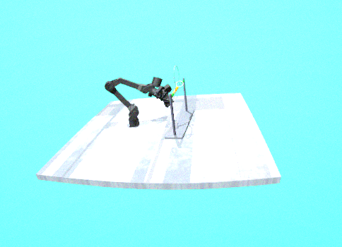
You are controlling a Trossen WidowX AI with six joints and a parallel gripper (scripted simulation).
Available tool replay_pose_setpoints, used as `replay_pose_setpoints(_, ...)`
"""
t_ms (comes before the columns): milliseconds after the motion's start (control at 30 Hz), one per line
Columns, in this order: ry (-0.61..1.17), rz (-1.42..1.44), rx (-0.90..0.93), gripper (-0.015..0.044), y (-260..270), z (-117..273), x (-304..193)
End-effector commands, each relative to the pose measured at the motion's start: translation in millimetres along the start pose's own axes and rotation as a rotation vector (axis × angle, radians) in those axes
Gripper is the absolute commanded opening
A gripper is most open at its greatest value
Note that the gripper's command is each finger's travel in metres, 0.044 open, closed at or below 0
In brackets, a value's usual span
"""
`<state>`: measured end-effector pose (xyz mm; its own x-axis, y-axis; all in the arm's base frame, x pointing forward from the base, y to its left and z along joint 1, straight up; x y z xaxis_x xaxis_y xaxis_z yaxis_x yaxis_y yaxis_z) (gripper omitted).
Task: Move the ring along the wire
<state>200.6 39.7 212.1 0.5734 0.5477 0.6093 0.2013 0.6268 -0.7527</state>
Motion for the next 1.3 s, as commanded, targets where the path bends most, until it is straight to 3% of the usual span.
replay_pose_setpoints(0,0.005,-0.07,0.042,-0.015,7.3,1.6,2.2)
replay_pose_setpoints(767,0.069,-0.537,0.324,-0.015,60.6,22.3,23.1)
replay_pose_setpoints(1267,0.086,-0.687,0.413,-0.015,78.5,35.3,39.7)
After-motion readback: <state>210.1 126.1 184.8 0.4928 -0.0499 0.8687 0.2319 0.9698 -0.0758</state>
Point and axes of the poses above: the point midway between the two fingers, 35 mm back from their tips, its own z axis back along the fingers, its own y axis across the jaws, x = y × z, the point moved 10 cm from there along z, back along the fingers, and after that the axes turned 1 degree about -z, right-handed, at the moved point
